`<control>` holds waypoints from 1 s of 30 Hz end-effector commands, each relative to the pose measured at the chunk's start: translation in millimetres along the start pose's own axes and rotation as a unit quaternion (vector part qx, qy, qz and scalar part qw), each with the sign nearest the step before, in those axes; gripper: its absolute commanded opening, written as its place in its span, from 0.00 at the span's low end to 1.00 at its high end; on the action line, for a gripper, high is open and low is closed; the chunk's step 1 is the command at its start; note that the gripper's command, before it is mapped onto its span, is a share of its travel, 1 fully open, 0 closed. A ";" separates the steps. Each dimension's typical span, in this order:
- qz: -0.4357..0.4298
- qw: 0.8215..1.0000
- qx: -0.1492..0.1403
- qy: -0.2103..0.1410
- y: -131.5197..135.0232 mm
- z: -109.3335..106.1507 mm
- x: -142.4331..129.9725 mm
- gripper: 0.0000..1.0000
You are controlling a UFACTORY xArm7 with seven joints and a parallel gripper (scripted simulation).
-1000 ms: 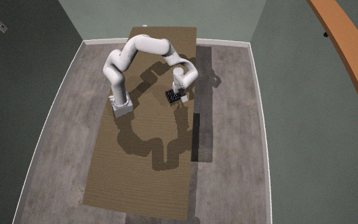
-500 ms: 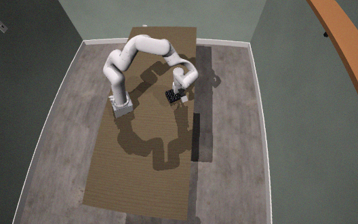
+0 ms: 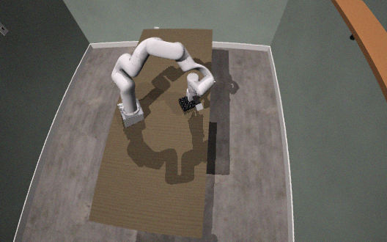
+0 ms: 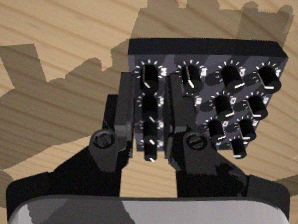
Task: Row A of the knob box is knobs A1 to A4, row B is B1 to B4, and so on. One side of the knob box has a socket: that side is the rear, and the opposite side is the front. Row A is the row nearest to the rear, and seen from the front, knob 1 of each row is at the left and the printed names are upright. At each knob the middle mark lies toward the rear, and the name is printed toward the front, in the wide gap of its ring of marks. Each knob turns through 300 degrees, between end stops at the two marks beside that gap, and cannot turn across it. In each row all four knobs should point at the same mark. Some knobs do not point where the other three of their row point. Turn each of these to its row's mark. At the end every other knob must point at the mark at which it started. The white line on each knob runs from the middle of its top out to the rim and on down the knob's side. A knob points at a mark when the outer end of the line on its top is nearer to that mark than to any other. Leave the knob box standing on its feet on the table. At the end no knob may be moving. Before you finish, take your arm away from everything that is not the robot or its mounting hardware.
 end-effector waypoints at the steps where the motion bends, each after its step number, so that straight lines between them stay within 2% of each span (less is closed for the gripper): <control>1: 0.000 1.000 0.001 0.000 -0.9 -1.1 0.6 0.19; 30: 0.000 1.000 0.001 0.000 -0.9 3.9 0.6 0.19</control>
Point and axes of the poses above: the point where the finger pads meet when closed, its own z axis out along the fingers, its own y axis across the jaws, x = y × z, the point moved 5 cm from there along -z, back along the fingers, and after that the axes turned 5 degrees about z, right-handed, at the moved point
